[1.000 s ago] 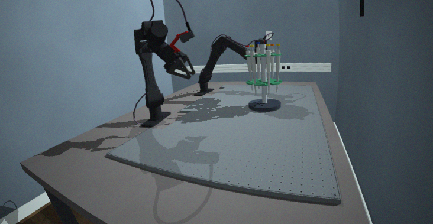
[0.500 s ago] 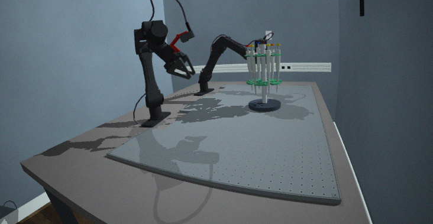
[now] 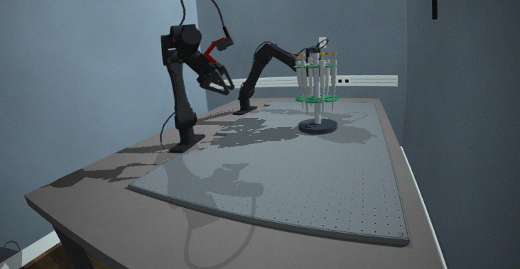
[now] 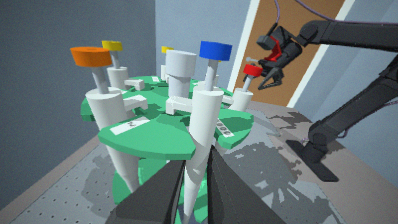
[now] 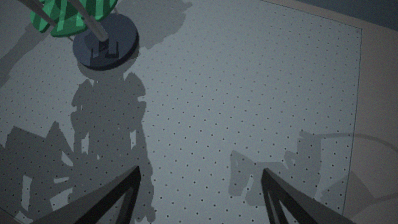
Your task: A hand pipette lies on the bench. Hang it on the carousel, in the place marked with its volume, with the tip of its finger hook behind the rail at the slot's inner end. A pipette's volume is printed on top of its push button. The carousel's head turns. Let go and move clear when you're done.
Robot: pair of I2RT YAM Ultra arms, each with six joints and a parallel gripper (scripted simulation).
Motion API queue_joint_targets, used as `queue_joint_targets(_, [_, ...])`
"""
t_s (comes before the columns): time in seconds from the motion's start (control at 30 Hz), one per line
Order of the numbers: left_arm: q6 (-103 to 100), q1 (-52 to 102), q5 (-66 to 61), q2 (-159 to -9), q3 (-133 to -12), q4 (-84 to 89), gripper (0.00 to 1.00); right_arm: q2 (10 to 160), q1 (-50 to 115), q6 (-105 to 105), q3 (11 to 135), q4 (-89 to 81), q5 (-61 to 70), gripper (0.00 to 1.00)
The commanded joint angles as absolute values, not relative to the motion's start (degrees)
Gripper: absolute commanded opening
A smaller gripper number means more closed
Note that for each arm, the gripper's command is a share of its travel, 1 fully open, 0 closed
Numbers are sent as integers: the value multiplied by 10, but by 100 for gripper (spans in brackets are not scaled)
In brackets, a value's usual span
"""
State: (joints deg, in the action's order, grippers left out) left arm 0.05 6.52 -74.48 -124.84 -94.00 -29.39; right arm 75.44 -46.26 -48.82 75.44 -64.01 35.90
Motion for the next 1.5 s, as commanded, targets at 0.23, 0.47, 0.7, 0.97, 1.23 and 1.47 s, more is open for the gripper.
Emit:
queue_joint_targets(0.23, [5,71,-755,-1252,-957,-313,12,754,-467,-491,768,-632,371,100])
queue_joint_targets(0.47, [3,70,-755,-1248,-931,-316,12,754,-467,-491,768,-632,371,100])
queue_joint_targets(0.7, [3,70,-755,-1252,-931,-320,12,754,-467,-491,768,-632,371,100])
queue_joint_targets(0.97, [3,68,-756,-1250,-924,-327,12,754,-467,-491,768,-632,371,100])
queue_joint_targets(1.23, [1,67,-754,-1259,-938,-332,12,754,-467,-491,768,-632,371,100])
queue_joint_targets(1.47, [0,67,-754,-1259,-938,-333,12,754,-467,-491,768,-632,371,100])
